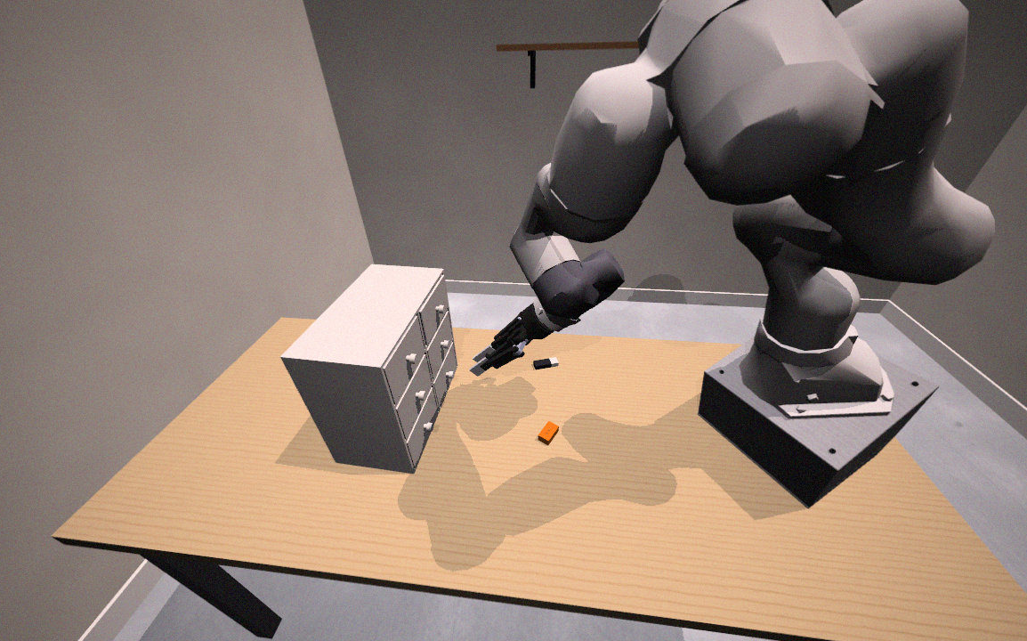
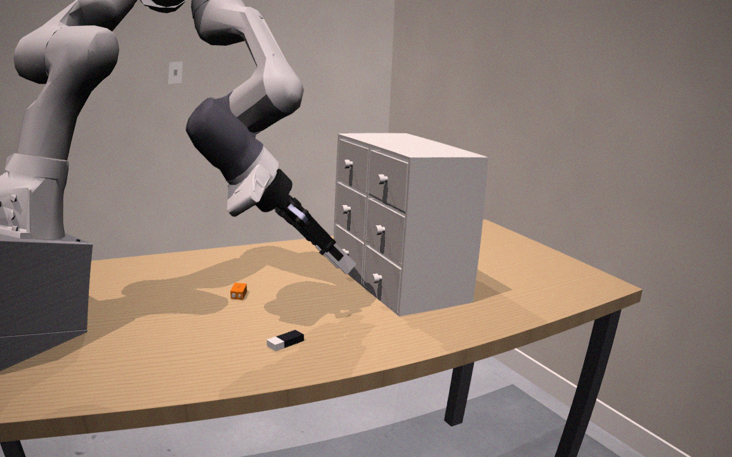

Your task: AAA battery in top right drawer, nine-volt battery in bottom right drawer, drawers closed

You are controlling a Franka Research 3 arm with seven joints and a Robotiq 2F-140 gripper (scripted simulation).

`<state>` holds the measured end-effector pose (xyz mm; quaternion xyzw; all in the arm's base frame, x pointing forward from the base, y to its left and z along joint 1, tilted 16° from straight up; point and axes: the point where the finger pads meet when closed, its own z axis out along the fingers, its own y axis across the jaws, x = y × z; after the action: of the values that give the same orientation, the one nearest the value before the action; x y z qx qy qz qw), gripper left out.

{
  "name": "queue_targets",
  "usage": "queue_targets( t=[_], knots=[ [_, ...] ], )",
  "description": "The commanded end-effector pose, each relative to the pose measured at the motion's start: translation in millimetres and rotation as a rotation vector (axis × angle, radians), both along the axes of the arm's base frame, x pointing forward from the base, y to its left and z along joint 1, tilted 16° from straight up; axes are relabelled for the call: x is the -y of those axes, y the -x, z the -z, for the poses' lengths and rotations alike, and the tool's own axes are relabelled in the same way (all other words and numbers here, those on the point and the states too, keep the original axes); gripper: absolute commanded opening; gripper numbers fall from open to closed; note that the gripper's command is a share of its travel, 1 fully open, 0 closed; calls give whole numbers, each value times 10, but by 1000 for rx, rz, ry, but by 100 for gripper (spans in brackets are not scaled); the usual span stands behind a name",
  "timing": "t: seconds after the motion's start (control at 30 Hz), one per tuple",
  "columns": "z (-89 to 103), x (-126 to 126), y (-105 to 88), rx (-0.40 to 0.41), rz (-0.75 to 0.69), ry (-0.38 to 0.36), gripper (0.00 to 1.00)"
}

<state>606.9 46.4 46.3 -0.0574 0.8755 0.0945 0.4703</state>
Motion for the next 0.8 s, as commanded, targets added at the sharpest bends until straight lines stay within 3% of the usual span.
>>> queue_targets(
  t=[0.0,0.3,0.77],
  knots=[
    [70,-56,-122,2,27,-53,20],
    [266,-124,-337,2,27,-53,20],
    [278,-128,-349,2,27,-53,20]
  ],
)
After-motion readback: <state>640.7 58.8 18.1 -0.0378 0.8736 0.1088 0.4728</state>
